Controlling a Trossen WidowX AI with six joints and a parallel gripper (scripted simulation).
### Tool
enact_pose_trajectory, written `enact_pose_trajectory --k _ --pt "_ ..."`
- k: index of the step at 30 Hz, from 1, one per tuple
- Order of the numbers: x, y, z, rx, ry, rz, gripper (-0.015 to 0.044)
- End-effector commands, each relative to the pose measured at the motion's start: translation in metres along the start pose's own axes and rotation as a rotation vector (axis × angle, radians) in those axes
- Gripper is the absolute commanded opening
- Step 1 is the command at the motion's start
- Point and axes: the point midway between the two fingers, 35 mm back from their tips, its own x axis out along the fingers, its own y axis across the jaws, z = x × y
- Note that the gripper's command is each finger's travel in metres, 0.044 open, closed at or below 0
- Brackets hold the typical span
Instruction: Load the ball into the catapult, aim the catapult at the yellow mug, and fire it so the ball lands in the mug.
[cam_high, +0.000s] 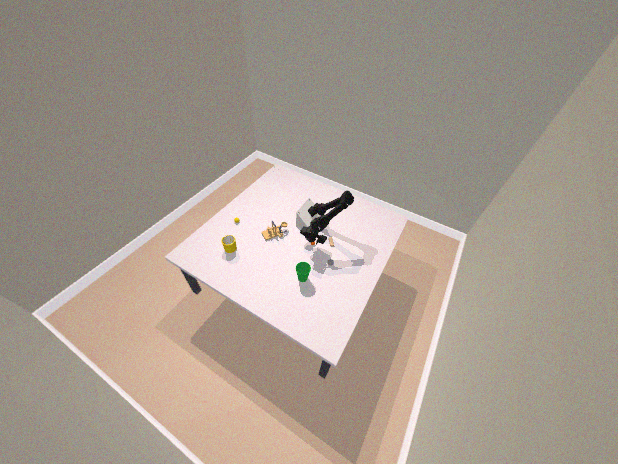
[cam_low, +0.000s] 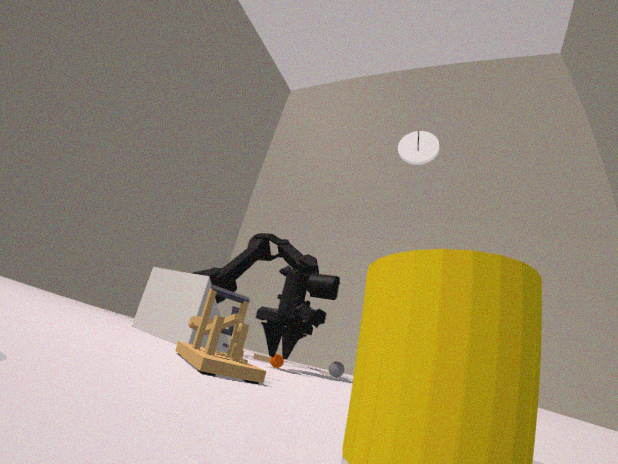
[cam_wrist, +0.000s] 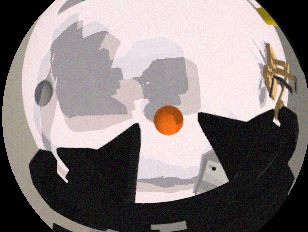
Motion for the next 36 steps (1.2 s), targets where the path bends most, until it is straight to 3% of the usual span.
enact_pose_trajectory --k 1,8,14,20,24,36 --pt "0.006 0.0 -0.001 0.006 0.001 0.002 0.03" --pt "0.015 0.0 -0.002 0.006 0.001 0.004 0.03" --pt "0.015 0.0 -0.002 0.006 0.001 0.004 0.0142" --pt "0.015 0.0 -0.002 0.006 0.001 0.004 0.0103" --pt "0.007 -0.001 0.001 0.006 0.0 -0.001 0.0" --pt "-0.057 -0.007 0.01 0.008 0.0 -0.019 0.0"
